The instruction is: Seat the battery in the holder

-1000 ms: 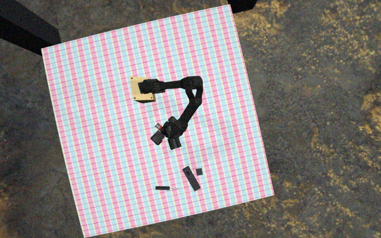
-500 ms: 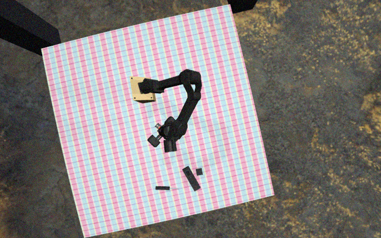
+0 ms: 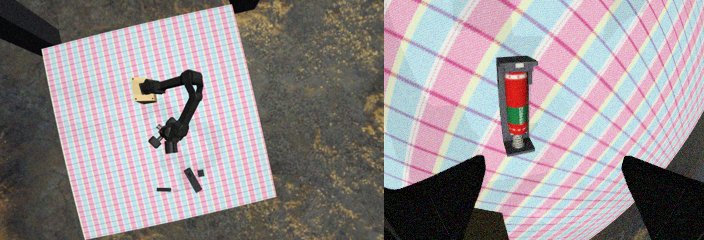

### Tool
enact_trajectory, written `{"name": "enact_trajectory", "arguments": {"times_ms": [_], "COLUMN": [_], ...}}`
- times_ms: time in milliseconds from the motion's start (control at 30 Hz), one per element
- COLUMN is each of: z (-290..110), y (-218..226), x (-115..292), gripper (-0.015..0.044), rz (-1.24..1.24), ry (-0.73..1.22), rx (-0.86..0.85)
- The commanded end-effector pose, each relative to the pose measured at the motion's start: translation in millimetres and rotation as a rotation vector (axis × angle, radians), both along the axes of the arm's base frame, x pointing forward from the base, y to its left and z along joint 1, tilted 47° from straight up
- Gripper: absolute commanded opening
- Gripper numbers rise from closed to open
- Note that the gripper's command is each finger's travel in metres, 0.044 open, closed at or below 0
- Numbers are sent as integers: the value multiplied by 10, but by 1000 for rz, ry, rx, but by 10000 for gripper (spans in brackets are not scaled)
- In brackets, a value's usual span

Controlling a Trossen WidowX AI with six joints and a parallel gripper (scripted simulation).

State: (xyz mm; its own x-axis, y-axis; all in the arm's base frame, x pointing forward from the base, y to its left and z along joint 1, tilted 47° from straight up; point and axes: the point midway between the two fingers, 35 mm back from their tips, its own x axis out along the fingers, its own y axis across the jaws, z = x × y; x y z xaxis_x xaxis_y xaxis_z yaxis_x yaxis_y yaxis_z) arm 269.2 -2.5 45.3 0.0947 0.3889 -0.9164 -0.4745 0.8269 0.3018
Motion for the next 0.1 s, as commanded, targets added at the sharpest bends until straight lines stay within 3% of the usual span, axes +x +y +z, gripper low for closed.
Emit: {"name": "enact_trajectory", "arguments": {"times_ms": [0, 67], "z": [5, 5], "y": [3, 3], "x": [-1, -1], "gripper": [440, 440], "rz": [5, 5], "ry": [-2, -2], "rx": [3, 3]}}
